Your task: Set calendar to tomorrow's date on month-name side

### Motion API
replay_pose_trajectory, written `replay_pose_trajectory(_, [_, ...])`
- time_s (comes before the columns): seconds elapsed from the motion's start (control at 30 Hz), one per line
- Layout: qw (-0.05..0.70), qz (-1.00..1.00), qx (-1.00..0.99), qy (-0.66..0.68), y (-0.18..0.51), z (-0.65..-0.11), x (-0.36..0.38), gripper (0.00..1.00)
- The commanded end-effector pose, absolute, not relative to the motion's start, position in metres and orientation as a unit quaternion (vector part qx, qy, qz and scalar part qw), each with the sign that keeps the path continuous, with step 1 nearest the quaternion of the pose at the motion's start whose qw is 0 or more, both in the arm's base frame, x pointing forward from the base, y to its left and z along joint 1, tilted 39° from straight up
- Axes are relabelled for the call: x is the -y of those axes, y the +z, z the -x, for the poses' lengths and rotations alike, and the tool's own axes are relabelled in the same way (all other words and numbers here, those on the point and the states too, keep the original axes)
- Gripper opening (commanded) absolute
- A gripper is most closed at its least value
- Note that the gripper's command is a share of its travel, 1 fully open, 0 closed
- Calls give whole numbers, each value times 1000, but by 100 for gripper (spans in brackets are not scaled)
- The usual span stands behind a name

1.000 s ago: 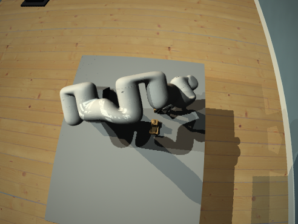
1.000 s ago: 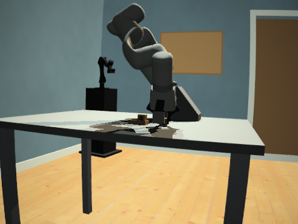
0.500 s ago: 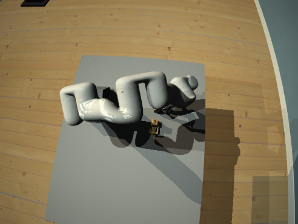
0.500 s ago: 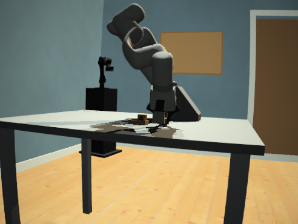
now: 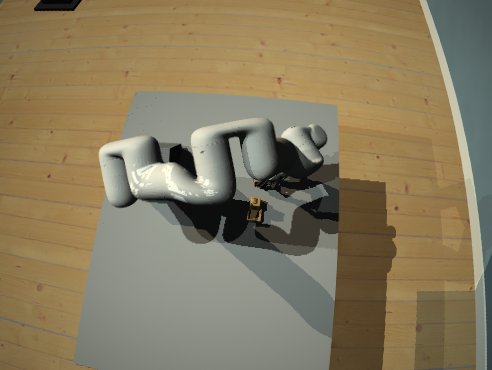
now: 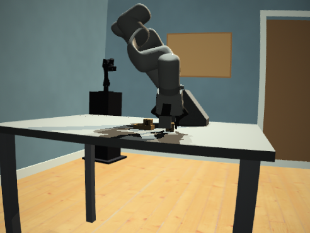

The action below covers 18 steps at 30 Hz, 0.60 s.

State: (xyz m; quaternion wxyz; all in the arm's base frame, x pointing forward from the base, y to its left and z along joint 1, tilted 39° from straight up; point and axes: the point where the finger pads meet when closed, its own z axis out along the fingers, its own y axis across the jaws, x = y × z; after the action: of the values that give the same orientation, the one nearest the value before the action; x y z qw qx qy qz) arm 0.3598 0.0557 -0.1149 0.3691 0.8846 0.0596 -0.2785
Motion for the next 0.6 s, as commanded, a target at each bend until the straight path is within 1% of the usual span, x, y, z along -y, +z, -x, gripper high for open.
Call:
replay_pose_trajectory(0.0, [369,-885,-60,-277,-114,-361,-57,49])
replay_pose_trajectory(0.03, [369,-885,-60,-277,-114,-361,-57,71])
replay_pose_trajectory(0.57, [369,-885,-60,-277,-114,-361,-57,71])
